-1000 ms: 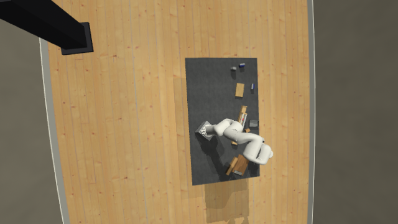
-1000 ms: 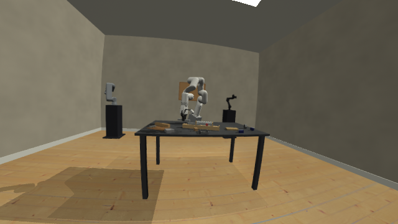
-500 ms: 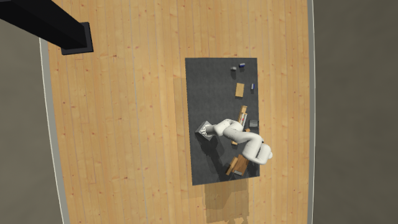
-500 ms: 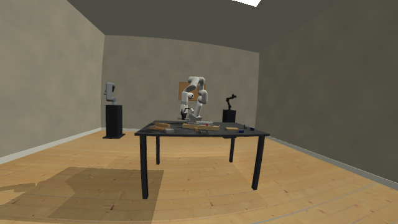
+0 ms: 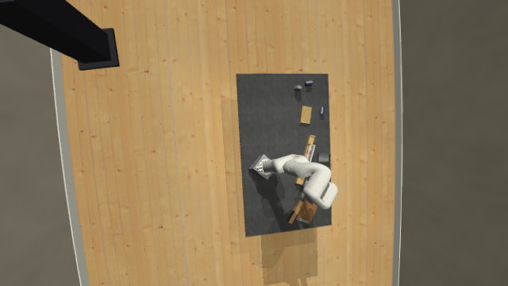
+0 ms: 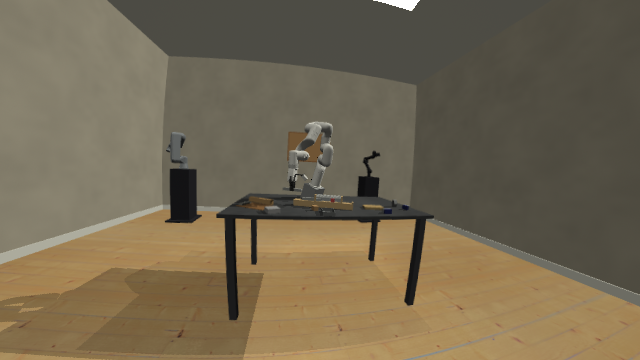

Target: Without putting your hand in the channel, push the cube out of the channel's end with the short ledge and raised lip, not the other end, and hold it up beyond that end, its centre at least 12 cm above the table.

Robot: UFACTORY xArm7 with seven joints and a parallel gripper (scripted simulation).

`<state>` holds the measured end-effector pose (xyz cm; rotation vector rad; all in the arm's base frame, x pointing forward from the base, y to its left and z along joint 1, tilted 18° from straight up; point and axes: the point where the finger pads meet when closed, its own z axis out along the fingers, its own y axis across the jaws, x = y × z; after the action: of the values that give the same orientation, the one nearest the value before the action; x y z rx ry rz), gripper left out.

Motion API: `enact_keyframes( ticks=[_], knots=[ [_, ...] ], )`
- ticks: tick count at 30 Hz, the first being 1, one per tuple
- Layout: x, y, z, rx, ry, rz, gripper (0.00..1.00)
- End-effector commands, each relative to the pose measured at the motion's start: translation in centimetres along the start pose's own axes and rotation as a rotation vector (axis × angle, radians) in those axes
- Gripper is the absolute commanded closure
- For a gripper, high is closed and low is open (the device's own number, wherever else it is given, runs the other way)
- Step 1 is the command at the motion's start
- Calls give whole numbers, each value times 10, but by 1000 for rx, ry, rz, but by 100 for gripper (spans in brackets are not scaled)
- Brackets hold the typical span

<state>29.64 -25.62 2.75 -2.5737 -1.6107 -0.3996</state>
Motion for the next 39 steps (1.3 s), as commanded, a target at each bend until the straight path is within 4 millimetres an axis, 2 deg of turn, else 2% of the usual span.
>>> enact_keyframes(
  ticks=[1,8,14,27,39],
  knots=[
    [-6,-15,13,-54,19,-33,100],
    [-5,-14,38,-54,19,-33,100],
    [-5,-13,41,-54,19,-33,100],
    [-5,-12,63,-54,19,-33,100],
    [-5,-12,64,-54,19,-33,100]
  ],
)
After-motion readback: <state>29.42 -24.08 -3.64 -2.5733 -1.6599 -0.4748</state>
